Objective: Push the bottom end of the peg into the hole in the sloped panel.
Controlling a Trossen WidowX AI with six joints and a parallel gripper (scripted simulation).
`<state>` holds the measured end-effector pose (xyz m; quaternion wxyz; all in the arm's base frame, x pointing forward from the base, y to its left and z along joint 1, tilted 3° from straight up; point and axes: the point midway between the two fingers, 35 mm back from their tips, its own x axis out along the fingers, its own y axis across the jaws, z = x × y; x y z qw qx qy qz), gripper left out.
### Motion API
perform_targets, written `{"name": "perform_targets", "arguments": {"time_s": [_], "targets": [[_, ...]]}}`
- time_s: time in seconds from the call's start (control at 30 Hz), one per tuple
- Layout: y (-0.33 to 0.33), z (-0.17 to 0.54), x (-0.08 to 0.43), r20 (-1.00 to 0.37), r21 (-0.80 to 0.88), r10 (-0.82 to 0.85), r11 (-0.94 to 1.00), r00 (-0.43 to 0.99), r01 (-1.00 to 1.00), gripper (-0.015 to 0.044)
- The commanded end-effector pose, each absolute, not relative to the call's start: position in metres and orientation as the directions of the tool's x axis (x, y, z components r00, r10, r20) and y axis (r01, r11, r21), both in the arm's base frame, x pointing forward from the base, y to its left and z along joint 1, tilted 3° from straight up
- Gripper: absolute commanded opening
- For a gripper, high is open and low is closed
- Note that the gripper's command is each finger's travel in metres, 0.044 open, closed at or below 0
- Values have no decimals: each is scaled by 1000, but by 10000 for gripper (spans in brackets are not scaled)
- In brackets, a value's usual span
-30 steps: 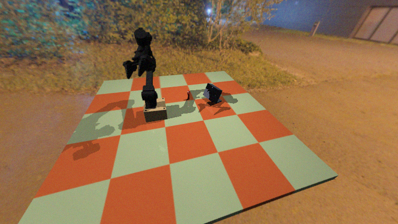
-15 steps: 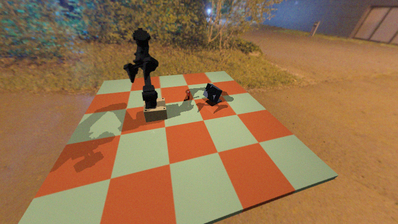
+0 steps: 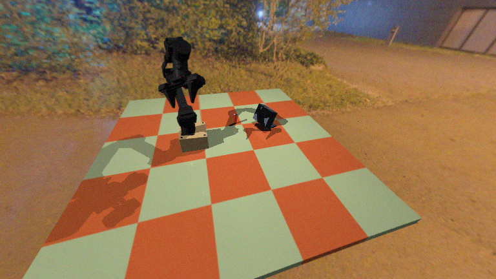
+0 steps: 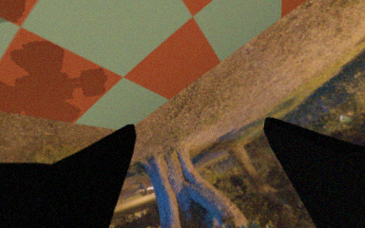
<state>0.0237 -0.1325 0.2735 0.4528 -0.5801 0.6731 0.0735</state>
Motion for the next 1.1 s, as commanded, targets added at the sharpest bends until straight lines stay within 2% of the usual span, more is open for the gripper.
{"name": "perform_targets", "arguments": {"time_s": [0.0, 1.07], "targets": [[-139, 274, 37, -707, -433, -696, 285, 126, -855, 440], [-145, 251, 135, -811, -404, -489, 68, 322, -912, 440]]}}
